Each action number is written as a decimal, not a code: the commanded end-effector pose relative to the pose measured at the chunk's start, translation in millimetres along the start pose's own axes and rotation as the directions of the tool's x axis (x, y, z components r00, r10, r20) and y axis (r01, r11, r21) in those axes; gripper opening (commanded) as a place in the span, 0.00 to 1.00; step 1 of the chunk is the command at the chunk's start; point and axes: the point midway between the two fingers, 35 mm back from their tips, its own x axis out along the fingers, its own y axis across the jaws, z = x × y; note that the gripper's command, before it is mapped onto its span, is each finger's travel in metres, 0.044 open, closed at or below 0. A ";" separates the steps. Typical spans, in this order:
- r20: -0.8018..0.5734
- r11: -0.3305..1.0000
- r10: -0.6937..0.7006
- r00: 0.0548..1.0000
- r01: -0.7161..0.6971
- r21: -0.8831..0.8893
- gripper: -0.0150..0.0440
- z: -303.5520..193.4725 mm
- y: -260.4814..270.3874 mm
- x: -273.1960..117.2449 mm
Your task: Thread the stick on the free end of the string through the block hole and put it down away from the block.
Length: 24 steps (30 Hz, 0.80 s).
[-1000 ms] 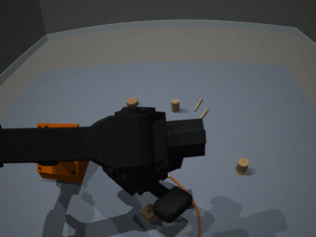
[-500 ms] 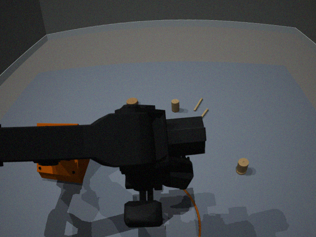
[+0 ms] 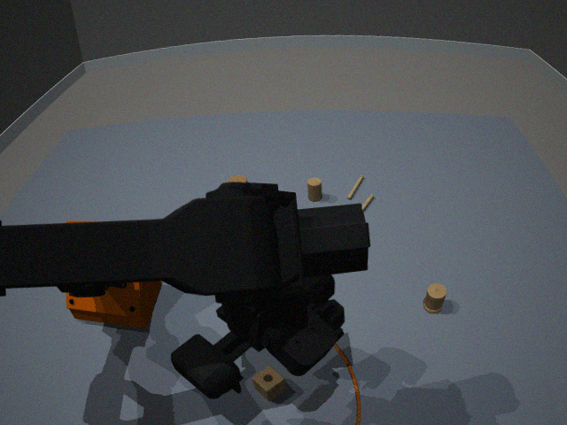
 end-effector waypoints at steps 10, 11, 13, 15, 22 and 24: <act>-0.003 0.301 0.008 1.000 0.000 0.954 1.00 -2.0 3.2 -8.2; -0.003 0.252 0.008 1.000 0.001 0.968 1.00 -2.1 3.2 -8.4; -0.003 0.155 0.008 1.000 0.001 0.988 1.00 -2.2 3.3 -8.8; -0.003 0.055 0.008 1.000 0.002 0.998 1.00 -2.3 3.4 -9.4; -0.003 -0.124 0.008 1.000 0.004 0.992 1.00 -2.5 3.5 -9.8; -0.003 -0.124 0.008 1.000 0.004 0.992 1.00 -2.5 3.5 -9.8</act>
